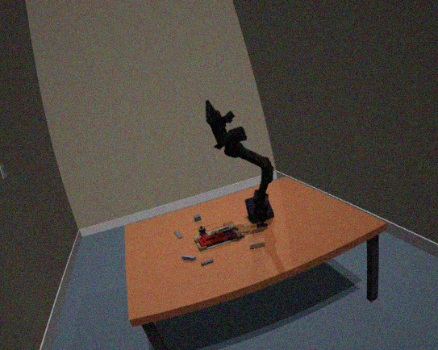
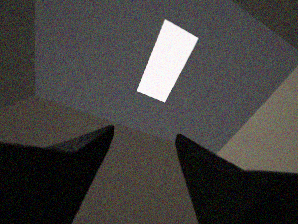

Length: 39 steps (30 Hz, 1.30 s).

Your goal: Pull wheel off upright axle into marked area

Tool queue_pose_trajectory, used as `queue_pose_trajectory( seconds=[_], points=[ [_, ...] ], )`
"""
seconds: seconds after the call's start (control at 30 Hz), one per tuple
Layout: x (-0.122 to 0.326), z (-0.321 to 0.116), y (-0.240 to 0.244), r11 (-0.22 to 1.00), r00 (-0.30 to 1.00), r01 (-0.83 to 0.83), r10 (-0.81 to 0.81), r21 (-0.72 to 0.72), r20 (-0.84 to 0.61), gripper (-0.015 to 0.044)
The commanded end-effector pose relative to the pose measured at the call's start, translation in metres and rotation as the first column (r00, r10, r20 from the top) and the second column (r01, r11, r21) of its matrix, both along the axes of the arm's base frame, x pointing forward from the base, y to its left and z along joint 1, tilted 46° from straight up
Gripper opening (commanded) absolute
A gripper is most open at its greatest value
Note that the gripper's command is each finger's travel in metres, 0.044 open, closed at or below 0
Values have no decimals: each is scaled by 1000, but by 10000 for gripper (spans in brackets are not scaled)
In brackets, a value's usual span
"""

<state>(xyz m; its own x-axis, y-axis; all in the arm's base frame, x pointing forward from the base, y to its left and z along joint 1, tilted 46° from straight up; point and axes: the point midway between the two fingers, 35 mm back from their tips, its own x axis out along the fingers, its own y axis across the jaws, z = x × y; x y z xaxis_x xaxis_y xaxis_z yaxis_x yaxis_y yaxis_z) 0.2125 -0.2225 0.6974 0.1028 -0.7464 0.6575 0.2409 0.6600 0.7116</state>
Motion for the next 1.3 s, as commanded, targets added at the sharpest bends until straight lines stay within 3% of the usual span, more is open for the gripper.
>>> queue_pose_trajectory(
  seconds=[0.0,0.33,0.63,0.9,1.27],
  points=[
    [58,-33,-21,1000,965,0,5,20,-262,300],
    [179,-149,-52,993,630,-79,119,89,-767,300],
    [249,-285,-54,954,146,-192,258,228,-955,300],
    [271,-414,-32,857,-304,-275,353,436,-885,300],
    [241,-569,35,553,-777,-251,374,795,-506,300]
  ],
)
